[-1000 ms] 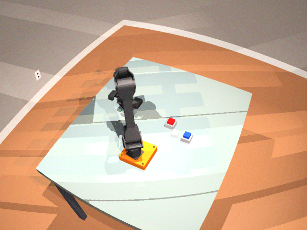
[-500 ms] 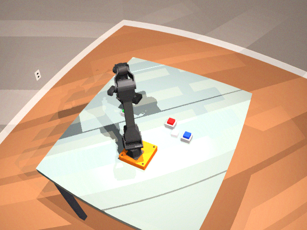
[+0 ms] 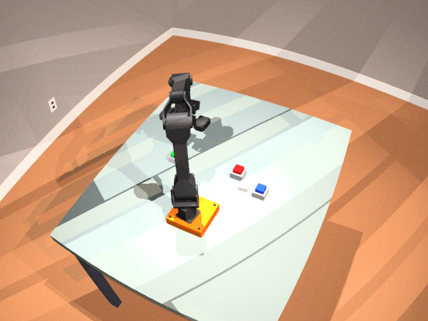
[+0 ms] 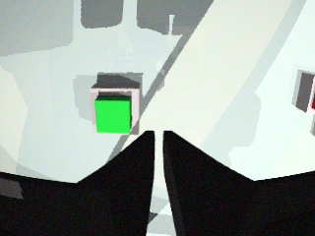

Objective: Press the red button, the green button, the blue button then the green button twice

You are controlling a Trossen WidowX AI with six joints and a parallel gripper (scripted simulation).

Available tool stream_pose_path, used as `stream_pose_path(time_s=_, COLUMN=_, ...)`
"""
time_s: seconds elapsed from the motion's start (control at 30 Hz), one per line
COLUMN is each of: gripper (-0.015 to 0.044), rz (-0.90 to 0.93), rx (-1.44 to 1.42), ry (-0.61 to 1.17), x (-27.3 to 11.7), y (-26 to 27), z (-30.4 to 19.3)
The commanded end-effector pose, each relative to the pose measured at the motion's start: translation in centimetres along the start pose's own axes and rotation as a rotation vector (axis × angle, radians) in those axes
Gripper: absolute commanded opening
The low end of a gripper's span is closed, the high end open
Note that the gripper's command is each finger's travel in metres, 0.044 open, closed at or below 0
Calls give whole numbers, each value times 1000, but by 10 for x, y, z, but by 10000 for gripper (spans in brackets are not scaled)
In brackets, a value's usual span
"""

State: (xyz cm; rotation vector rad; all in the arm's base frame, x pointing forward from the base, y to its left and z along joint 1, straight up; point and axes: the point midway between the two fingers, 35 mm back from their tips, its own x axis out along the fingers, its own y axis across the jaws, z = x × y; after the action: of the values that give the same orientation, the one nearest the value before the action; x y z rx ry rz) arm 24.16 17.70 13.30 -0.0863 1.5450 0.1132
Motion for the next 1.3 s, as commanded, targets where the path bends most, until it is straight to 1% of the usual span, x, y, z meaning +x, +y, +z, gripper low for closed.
stream_pose_path(time_s=0.0, gripper=20, rz=-6, rx=13, ry=-2, x=-2, y=-46, z=17)
stream_pose_path(time_s=0.17, gripper=20, rz=-13, rx=12, ry=-3, x=-2, y=-118, z=29)
stream_pose_path(time_s=0.33, gripper=20, rz=-20, rx=12, ry=-3, x=-4, y=-189, z=23)
stream_pose_path(time_s=0.5, gripper=20, rz=-27, rx=12, ry=-1, x=-5, y=-255, z=1)
stream_pose_path(time_s=0.7, gripper=20, rz=-33, rx=12, ry=4, x=-7, y=-322, z=-44)
stream_pose_path(time_s=0.87, gripper=20, rz=-34, rx=12, ry=5, x=-4, y=-329, z=-50)
stream_pose_path(time_s=1.03, gripper=20, rz=-34, rx=12, ry=5, x=52, y=-331, z=-51)
stream_pose_path(time_s=1.27, gripper=20, rz=-34, rx=12, ry=5, x=59, y=-331, z=-51)
